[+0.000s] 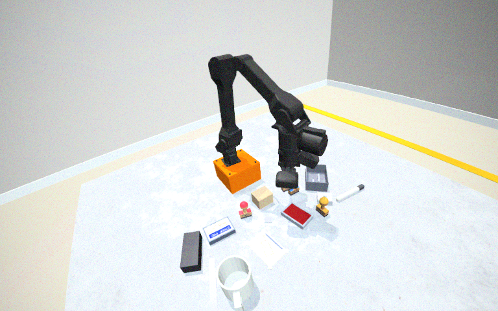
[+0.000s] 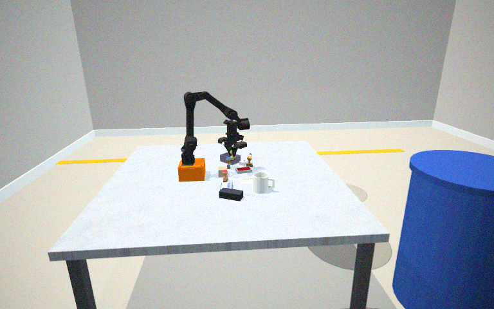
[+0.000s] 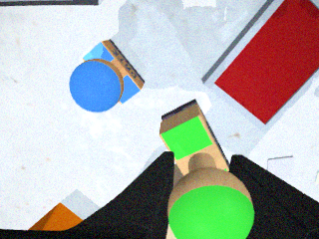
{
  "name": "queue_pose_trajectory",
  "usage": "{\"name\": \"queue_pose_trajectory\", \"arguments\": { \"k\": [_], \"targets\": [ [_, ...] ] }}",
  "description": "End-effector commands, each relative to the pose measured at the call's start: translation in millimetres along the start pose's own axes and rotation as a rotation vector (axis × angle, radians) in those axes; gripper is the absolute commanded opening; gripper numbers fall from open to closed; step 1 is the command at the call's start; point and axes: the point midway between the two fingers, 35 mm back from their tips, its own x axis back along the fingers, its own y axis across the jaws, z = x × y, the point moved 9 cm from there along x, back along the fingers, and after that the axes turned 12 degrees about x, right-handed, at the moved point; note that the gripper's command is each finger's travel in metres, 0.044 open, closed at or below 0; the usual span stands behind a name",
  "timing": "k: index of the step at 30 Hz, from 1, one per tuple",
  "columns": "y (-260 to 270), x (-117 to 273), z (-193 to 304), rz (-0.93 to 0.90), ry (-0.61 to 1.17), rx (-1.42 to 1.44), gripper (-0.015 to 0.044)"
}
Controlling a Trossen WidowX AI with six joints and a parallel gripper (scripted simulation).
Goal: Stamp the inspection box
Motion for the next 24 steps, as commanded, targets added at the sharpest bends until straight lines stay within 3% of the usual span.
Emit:
{"name": "queue_pose_trajectory", "arguments": {
  "k": [1, 12, 24],
  "targets": [
    [-17.1, 2.6, -7.4, 0.005, -0.004, 0.002, 0.0000],
    [-61.7, 1.8, -20.9, 0.010, -0.005, 0.002, 0.0000],
    [-62.8, -2.6, -21.4, 0.010, -0.005, 0.002, 0.0000]
  ]
}}
